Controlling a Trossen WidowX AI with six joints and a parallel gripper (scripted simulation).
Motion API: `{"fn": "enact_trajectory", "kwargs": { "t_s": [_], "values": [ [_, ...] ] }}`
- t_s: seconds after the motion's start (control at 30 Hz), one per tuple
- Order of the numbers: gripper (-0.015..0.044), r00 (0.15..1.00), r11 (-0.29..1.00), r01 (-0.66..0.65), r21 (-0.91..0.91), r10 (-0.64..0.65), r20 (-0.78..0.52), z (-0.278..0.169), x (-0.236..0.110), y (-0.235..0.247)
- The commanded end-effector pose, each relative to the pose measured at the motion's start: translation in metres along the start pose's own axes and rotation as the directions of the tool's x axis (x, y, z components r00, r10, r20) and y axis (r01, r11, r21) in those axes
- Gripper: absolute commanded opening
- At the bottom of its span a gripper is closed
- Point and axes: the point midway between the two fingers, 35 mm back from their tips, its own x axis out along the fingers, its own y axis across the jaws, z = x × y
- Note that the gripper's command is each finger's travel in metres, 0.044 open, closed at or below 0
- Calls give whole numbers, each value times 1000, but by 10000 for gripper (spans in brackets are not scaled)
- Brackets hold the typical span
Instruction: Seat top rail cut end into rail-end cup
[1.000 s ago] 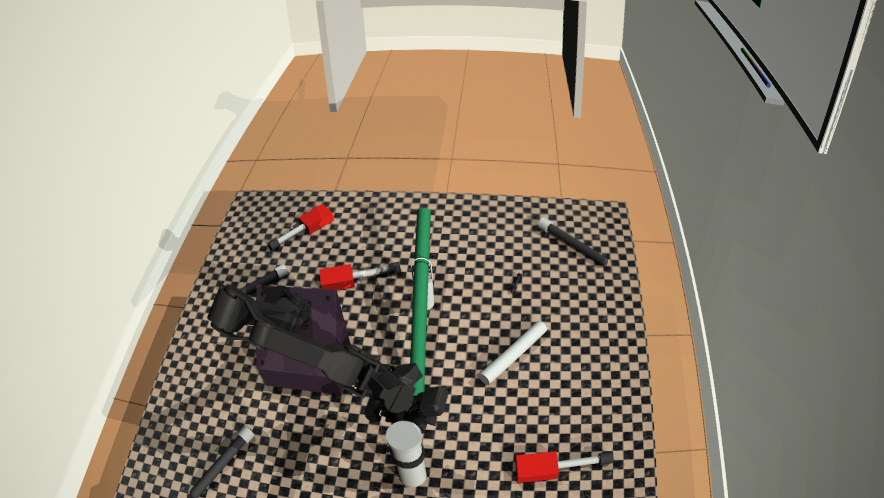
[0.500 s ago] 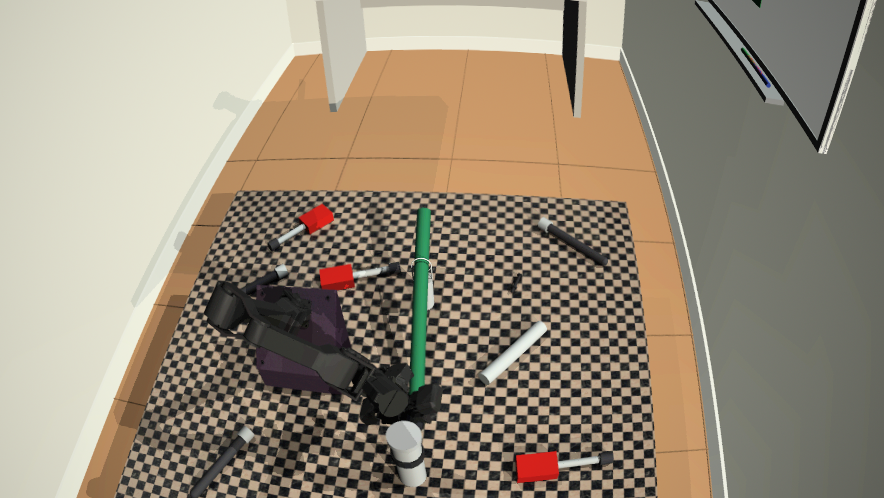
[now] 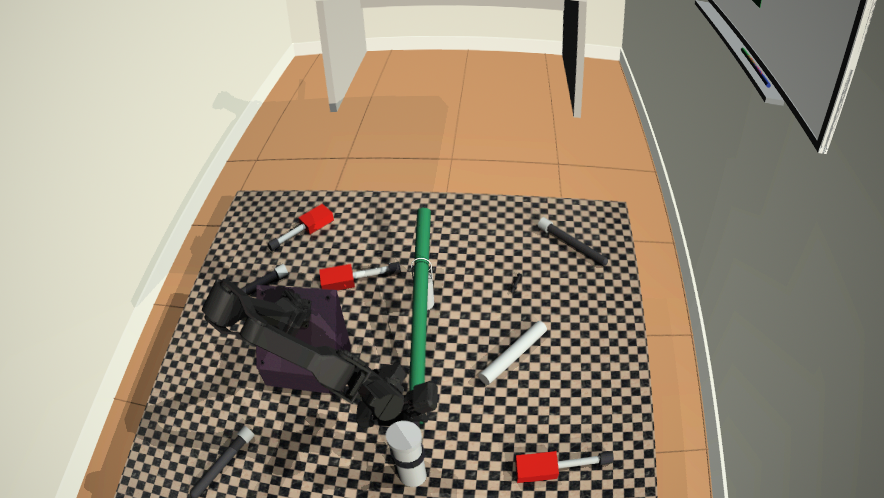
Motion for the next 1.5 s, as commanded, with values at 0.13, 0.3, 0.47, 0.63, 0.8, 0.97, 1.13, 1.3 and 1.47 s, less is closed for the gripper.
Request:
{"fn": "enact_trajectory", "kwargs": {
  "t_s": [0.13,0.3,0.47,0.63,0.8,0.97,1.13,1.3,1.47],
  "values": [
    [0,1000,1000,1,13,-1,-9,0,-1,-1],
    [0,1000,1000,2,27,-1,-18,0,0,-3],
    [0,1000,1000,-1,12,1,-15,-1,0,-2],
    [0,1000,1000,-1,12,1,-15,-1,0,-2],
    [79,1000,1000,-1,12,1,-15,-1,0,-2],
    [210,1000,1000,-1,12,1,-15,-1,0,-2],
    [341,1000,1000,-2,12,2,-13,4,-3,-4],
    [440,1000,1000,-2,12,2,-7,16,-13,-11],
    [440,1000,1000,-1,12,1,-4,29,-24,-18]
  ]
}}
